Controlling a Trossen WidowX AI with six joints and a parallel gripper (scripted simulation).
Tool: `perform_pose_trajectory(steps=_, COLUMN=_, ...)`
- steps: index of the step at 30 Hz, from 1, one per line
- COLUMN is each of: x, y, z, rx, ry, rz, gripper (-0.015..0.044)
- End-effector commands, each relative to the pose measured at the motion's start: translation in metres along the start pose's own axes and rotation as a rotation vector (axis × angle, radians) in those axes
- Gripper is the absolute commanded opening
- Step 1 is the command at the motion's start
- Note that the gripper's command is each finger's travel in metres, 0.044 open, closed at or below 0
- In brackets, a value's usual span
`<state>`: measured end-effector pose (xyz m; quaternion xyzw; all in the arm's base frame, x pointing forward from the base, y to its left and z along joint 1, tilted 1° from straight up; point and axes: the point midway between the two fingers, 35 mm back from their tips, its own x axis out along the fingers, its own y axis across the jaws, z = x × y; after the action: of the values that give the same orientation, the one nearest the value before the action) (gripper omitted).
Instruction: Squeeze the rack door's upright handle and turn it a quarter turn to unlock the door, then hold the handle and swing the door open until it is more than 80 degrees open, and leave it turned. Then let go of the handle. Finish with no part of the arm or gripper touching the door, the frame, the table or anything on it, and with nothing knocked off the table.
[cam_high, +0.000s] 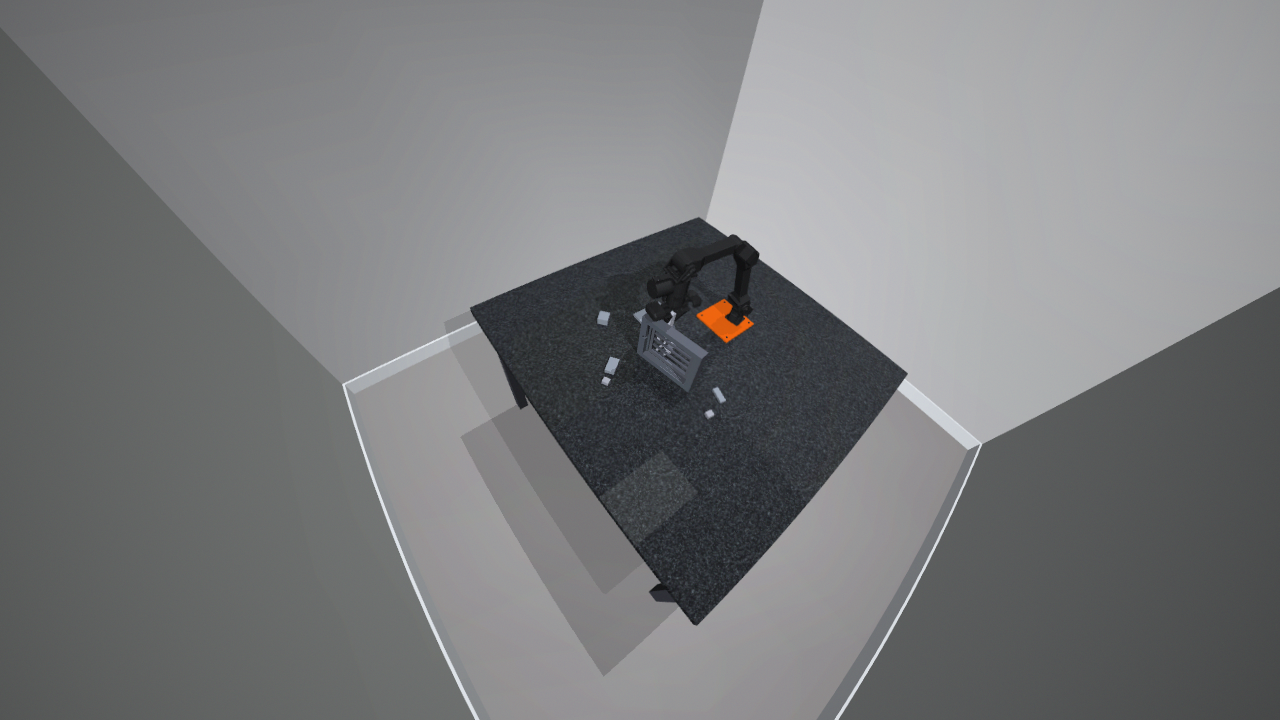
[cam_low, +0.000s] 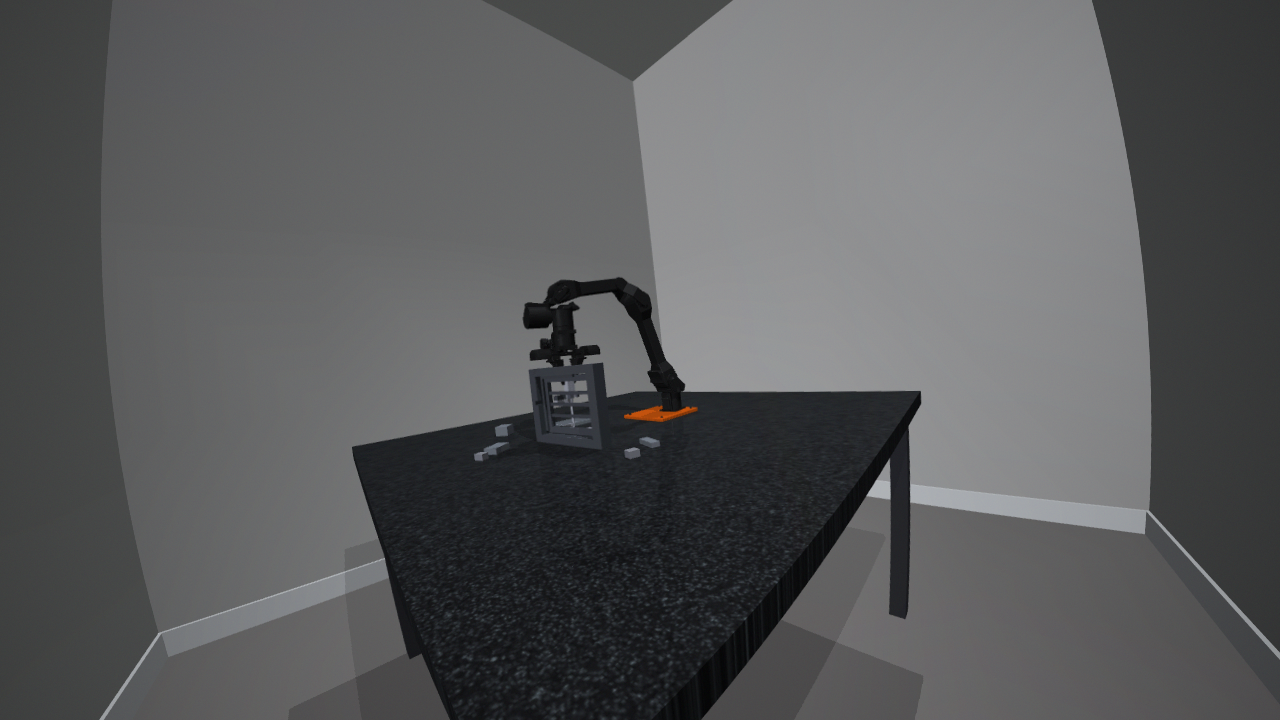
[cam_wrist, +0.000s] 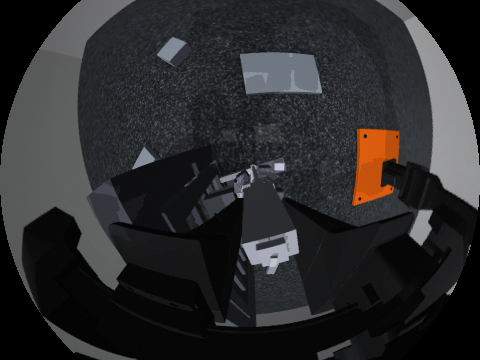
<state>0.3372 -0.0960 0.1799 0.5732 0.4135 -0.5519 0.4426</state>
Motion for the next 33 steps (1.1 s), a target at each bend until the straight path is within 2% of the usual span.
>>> perform_pose_trajectory(steps=1, x=0.0023, y=0.0003, z=-0.0015, rx=0.025, ry=0.009, rz=-0.005, gripper=0.0021)
perform_pose_trajectory(steps=11, x=0.0023, y=0.0003, z=-0.0015, rx=0.025, ry=0.009, rz=-0.005, gripper=0.0283)
perform_pose_trajectory(steps=12, x=0.0023, y=0.0003, z=-0.0015, rx=0.025, ry=0.009, rz=-0.005, gripper=0.0293)
perform_pose_trajectory(steps=15, x=0.0022, y=0.0003, z=-0.0016, rx=-0.049, ry=0.010, rz=-0.005, gripper=0.0293)
perform_pose_trajectory(steps=33, x=0.0022, y=0.0003, z=-0.0016, rx=-0.940, ry=0.011, rz=0.000, gripper=0.0293)
